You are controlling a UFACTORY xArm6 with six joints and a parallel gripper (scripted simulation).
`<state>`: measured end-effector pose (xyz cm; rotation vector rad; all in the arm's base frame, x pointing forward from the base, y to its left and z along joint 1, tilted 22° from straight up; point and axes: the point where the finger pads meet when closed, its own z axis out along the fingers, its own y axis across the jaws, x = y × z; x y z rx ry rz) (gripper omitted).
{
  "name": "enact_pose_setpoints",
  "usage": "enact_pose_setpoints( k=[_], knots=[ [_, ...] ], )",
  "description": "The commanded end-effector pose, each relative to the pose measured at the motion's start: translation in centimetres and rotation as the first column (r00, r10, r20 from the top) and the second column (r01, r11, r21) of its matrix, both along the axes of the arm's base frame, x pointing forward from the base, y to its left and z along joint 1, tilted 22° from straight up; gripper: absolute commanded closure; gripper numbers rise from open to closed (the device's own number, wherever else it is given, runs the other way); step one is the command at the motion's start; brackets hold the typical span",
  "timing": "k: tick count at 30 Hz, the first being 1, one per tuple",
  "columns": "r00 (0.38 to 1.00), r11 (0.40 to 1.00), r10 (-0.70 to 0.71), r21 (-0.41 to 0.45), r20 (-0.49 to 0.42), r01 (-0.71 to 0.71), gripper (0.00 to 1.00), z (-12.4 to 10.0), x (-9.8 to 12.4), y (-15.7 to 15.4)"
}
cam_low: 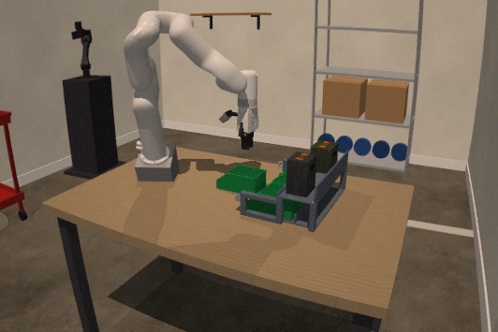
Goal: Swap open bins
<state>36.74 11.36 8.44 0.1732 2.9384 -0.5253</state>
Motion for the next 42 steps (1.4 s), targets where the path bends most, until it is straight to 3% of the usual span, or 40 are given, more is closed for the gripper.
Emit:
enact_pose_setpoints(
  k=[1,42],
  knots=[
    [1.000,1.000,0.001,0.002,0.003,-0.001,0.74,0.11,0.11,0.09],
    [1.000,1.000,0.000,0.000,0.005,0.000,0.74,-0.37,0.18,-0.09]
  ],
)
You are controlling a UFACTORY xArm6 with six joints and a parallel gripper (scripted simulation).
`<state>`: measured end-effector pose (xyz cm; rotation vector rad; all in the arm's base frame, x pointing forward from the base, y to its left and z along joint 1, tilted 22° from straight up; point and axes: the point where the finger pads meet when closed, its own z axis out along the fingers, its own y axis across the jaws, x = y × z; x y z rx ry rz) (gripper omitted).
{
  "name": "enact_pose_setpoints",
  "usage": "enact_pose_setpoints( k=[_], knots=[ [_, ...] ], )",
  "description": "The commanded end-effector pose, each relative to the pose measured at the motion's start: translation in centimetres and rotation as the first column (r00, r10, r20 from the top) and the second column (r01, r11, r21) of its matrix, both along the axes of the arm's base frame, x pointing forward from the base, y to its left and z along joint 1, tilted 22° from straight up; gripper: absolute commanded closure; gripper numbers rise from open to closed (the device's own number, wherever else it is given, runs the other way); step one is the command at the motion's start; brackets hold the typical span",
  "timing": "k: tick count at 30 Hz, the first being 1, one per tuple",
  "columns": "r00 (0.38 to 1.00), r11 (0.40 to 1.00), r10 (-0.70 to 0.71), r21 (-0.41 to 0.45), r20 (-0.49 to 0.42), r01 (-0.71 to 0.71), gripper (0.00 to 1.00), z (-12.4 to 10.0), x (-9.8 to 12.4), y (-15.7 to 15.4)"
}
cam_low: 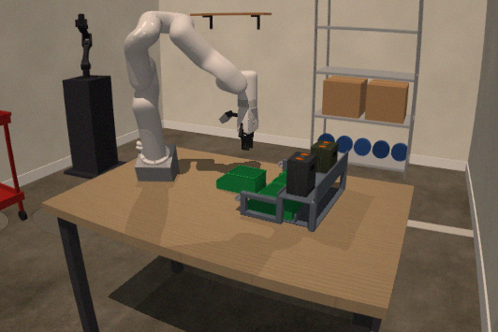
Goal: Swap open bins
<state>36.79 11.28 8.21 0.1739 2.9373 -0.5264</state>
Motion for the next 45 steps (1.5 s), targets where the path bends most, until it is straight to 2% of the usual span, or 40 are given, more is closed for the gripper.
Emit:
enact_pose_setpoints(
  k=[1,10,25,45],
  knots=[
    [1.000,1.000,0.000,0.001,0.004,0.000,0.74,-0.2,0.2,0.0],
    [1.000,1.000,0.000,0.001,0.004,0.000,0.74,-1.2,0.3,-0.4],
    [1.000,1.000,0.000,0.001,0.004,0.000,0.74,-4.1,0.8,-1.5],
    [1.000,1.000,0.000,0.001,0.004,0.000,0.74,-6.0,1.1,-2.2]
  ],
)
